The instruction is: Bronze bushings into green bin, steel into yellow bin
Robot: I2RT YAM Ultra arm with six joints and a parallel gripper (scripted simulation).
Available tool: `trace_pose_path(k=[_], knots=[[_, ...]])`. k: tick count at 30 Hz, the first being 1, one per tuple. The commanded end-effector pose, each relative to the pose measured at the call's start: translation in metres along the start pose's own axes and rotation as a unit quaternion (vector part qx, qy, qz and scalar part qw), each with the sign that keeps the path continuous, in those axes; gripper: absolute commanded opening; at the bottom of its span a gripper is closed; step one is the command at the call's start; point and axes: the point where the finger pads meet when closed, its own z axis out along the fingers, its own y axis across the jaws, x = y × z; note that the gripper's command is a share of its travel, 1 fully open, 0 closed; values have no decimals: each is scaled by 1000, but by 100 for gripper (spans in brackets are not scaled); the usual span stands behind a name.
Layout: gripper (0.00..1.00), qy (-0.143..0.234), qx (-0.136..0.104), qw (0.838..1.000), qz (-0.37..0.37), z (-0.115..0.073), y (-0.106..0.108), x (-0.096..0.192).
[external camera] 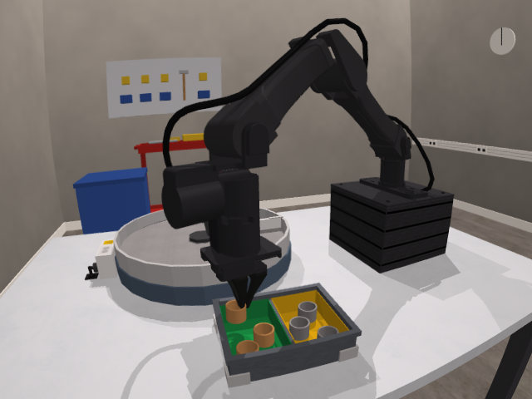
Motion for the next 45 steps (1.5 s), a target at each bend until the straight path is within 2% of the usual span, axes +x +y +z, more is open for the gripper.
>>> trace_pose_path(k=[1,6,7,9,18,45], knots=[[0,-3,5,1000,-1,13,-5,2],[0,-2,-2,1000,-1,16,0,3],[0,0,-11,1000,-1,8,4,4],[0,2,-19,1000,-1,4,8,5],[0,-2,-1,1000,-1,17,0,3],[0,-2,-1,1000,-1,17,0,3]])
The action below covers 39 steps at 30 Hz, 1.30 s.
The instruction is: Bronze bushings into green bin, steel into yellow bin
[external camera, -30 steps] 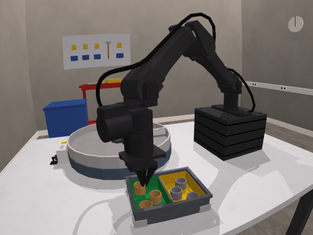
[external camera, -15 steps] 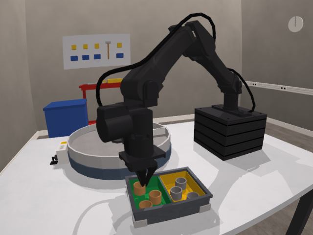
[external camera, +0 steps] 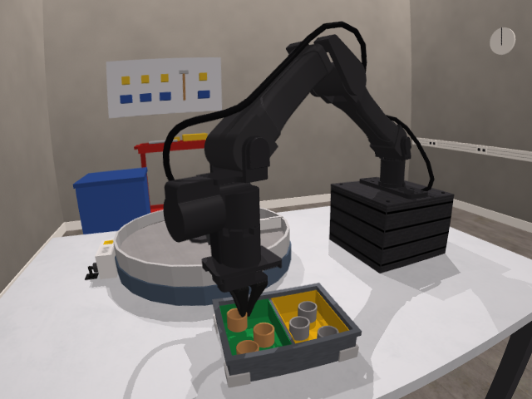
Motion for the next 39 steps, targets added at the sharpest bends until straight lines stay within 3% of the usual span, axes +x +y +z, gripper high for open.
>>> trace_pose_path(k=[1,9,13,17,18,20,39], knots=[[0,-2,-2,1000,-1,0,1,3],[0,-2,-2,1000,-1,0,0,3],[0,-4,7,1000,-1,10,-7,2],[0,-3,3,1000,-1,8,-4,2],[0,1,-13,1000,-1,-8,4,4],[0,2,-20,1000,-1,-11,9,5],[0,1,-16,1000,-1,-11,7,5]])
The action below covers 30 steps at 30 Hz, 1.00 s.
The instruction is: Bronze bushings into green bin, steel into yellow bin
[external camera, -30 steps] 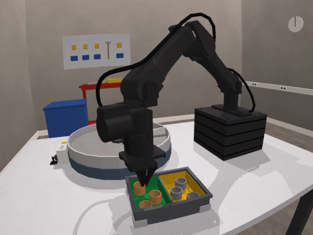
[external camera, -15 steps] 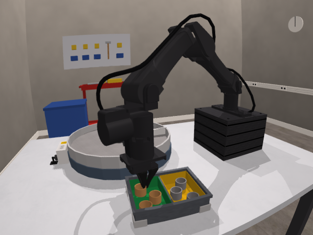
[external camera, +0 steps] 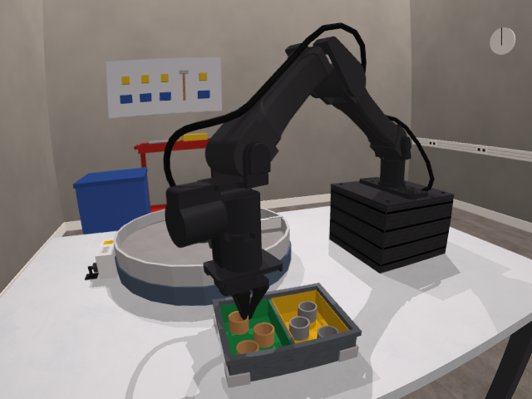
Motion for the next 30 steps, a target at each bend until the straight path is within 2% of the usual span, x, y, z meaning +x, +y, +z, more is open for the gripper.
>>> trace_pose_path(k=[1,18,22,30], knots=[[0,2,-19,1000,-1,-18,9,5],[0,3,-23,1000,-1,-22,13,6],[0,0,-10,1000,-1,-9,9,5],[0,0,-10,1000,-1,-9,8,5]])
